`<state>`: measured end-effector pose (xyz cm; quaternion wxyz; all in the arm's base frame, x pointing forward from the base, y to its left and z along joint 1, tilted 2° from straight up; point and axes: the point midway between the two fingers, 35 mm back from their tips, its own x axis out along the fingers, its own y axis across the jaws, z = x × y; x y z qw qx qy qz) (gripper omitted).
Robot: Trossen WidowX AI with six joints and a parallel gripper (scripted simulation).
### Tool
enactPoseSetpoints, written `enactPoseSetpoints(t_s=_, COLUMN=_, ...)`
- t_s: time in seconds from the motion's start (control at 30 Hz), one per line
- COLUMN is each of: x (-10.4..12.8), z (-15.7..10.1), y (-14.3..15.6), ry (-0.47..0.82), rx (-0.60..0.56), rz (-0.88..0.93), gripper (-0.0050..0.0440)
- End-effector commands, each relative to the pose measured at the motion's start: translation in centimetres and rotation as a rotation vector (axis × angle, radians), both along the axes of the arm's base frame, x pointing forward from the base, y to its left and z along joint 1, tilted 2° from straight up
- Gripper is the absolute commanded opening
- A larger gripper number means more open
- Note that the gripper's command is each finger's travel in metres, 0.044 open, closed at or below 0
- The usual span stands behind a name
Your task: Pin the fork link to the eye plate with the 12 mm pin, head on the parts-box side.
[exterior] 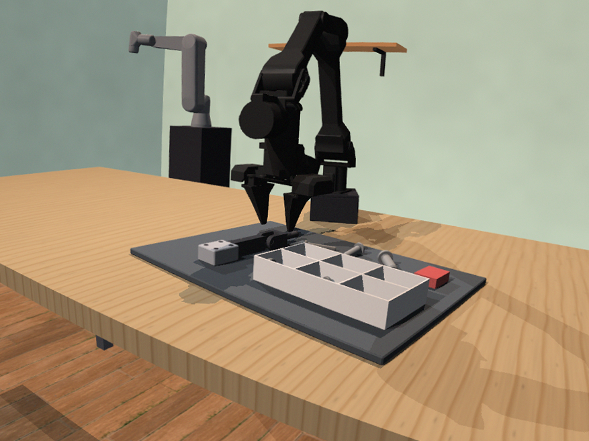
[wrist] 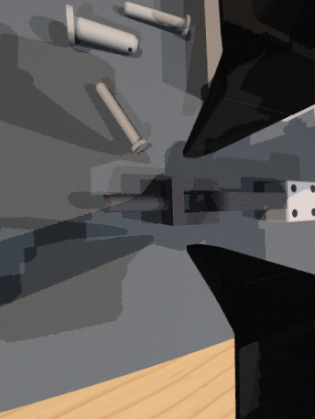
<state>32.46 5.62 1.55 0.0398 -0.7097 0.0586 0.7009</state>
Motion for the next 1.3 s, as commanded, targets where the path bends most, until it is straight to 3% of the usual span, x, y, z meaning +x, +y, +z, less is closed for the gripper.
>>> enactPoseSetpoints(t_s=0.0, x=0.1, z=0.4, y=0.0, ry=-0.005, rx=0.0, rz=-0.004, gripper=0.029)
enactPoseSetpoints(t_s=0.03, x=0.1, z=0.4, y=0.0, ry=-0.005, rx=0.0, rz=-0.004, gripper=0.029)
enactPoseSetpoints(t_s=0.23, x=0.0, z=0.1, y=0.0, ry=0.0, rx=0.0, rz=0.0, gripper=0.0146)
enactPoseSetpoints(t_s=0.3, x=0.0, z=0.1, y=0.0, ry=0.0, rx=0.0, rz=0.0, gripper=0.0146)
enactPoseSetpoints(t_s=0.37, x=0.0, z=0.1, y=0.0, ry=0.0, rx=0.0, rz=0.0, gripper=0.01)
enactPoseSetpoints(t_s=0.6, x=0.0, z=0.2, y=0.0, ry=-0.005, rx=0.0, rz=-0.004, gripper=0.01)
enactPoseSetpoints(t_s=0.97, x=-2.6, z=0.3, y=0.4, ry=-0.005, rx=0.0, rz=-0.004, gripper=0.01)
enactPoseSetpoints(t_s=1.27, x=-2.4, z=-0.9, y=0.4, ry=-0.005, rx=0.0, rz=-0.004, gripper=0.01)
